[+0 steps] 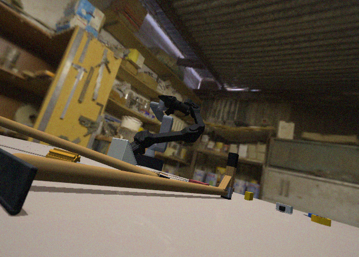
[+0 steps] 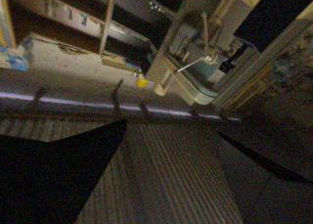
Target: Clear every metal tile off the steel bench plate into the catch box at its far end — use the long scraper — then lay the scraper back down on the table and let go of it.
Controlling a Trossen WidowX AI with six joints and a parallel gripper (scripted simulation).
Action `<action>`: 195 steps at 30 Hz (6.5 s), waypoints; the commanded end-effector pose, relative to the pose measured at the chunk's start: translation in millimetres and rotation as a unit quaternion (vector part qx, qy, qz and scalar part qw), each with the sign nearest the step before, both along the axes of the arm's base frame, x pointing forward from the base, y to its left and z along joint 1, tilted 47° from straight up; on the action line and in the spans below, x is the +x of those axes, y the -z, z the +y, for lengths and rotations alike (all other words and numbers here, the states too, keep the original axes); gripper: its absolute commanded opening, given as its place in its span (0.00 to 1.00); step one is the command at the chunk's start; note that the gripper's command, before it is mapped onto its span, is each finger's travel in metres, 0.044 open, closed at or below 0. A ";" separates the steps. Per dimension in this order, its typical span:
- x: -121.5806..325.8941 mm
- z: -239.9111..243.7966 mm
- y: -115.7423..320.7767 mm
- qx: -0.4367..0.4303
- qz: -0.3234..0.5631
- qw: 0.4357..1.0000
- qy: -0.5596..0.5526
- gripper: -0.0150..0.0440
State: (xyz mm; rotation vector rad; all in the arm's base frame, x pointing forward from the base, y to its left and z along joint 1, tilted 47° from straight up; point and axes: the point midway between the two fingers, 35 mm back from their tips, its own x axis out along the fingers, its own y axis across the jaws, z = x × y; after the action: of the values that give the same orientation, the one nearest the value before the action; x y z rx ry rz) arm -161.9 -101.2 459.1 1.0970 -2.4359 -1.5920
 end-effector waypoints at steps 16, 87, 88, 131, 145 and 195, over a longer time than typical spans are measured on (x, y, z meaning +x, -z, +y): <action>-7.1 -16.9 -17.2 -0.001 -0.003 1.000 -0.008 1.00; 5.5 -161.1 -38.4 0.103 0.057 0.982 -0.148 1.00; 7.1 -166.2 -34.9 0.113 0.061 0.979 -0.160 1.00; 135.8 -310.8 138.3 0.338 0.289 0.616 -0.650 1.00; 187.4 -322.5 197.4 0.316 0.364 0.445 -0.755 1.00; 299.2 -290.5 317.9 0.117 0.504 0.077 -0.852 1.00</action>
State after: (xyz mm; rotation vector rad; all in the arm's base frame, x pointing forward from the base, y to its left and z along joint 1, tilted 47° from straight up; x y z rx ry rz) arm 136.8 -392.5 142.9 0.9446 0.6621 -0.6414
